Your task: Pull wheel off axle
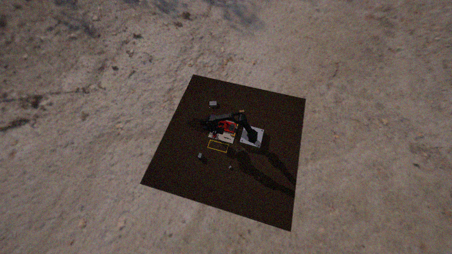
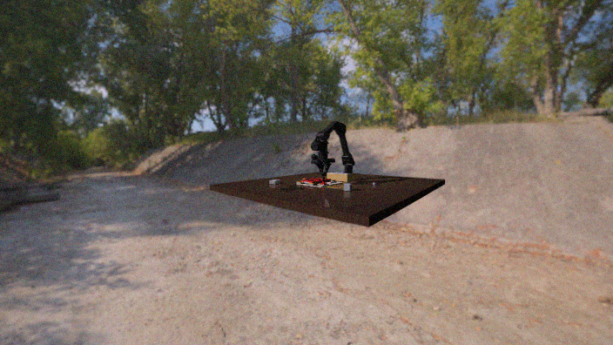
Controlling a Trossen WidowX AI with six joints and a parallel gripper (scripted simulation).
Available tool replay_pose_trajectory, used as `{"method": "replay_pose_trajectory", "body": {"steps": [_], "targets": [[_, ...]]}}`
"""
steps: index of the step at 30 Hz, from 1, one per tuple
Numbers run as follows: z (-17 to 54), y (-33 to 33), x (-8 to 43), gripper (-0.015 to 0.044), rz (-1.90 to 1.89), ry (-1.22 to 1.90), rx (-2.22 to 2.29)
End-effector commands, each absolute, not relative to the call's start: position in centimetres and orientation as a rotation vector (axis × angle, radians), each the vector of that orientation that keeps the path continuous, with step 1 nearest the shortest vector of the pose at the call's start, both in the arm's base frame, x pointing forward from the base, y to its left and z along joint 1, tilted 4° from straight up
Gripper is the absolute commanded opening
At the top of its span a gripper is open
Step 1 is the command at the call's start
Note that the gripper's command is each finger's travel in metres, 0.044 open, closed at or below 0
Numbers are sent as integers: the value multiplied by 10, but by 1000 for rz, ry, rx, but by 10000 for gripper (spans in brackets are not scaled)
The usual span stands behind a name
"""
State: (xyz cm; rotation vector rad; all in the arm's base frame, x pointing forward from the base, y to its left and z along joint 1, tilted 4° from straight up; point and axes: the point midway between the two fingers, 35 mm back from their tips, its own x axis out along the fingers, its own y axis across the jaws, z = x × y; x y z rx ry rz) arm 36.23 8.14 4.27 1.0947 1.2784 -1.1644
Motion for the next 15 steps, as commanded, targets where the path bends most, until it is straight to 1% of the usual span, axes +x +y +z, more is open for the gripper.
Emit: {"method": "replay_pose_trajectory", "body": {"steps": [1,6,10,15], "targets": [[57,82,364,0,-1161,1269,1102],[75,82,363,0,-1162,1269,1102],[67,85,361,0,-1164,1278,1095],[69,103,350,0,-1163,1278,1097]]}}
